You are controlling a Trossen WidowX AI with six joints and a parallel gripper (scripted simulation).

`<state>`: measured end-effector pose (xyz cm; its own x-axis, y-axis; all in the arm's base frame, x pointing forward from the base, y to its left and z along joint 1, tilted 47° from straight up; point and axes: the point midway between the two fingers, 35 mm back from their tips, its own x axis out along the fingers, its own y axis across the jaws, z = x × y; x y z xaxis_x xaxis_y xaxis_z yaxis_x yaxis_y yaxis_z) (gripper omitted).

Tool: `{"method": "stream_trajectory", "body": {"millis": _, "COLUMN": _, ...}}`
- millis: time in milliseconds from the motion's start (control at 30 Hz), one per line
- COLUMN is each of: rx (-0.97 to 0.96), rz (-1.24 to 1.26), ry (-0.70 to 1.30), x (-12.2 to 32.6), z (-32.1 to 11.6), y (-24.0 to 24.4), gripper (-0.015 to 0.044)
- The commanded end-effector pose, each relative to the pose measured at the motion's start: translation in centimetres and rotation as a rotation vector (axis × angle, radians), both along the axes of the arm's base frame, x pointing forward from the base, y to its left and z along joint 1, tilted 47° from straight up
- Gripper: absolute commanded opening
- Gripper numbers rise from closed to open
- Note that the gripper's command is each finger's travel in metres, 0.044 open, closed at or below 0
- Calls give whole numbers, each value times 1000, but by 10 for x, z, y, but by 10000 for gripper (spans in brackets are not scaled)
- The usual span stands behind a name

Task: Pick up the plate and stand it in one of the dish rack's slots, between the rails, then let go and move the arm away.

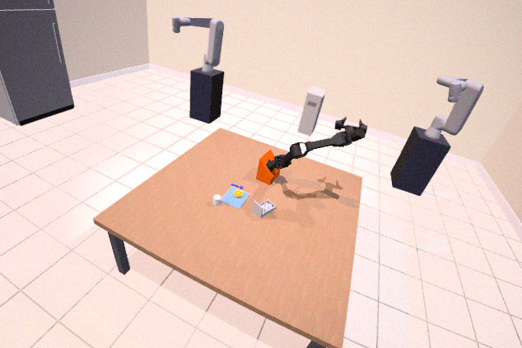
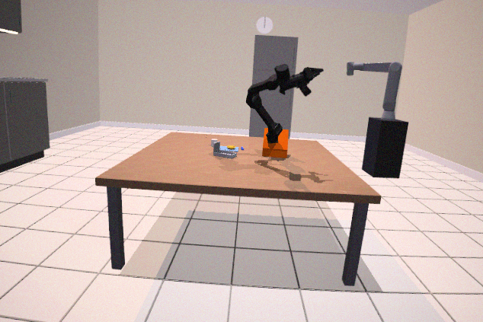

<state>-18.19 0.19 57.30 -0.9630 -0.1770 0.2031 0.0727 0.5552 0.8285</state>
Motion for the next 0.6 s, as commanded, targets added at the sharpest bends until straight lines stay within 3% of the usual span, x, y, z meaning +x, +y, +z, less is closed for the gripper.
{"method": "stream_trajectory", "body": {"millis": 0, "rx": 2, "rz": -5, "ry": 1, "x": 0, "z": 0, "y": 1, "gripper": 400}}
{"method": "stream_trajectory", "body": {"millis": 567, "rx": 197, "rz": -452, "ry": -120, "x": -17, "z": -32, "y": 119, "gripper": 400}}
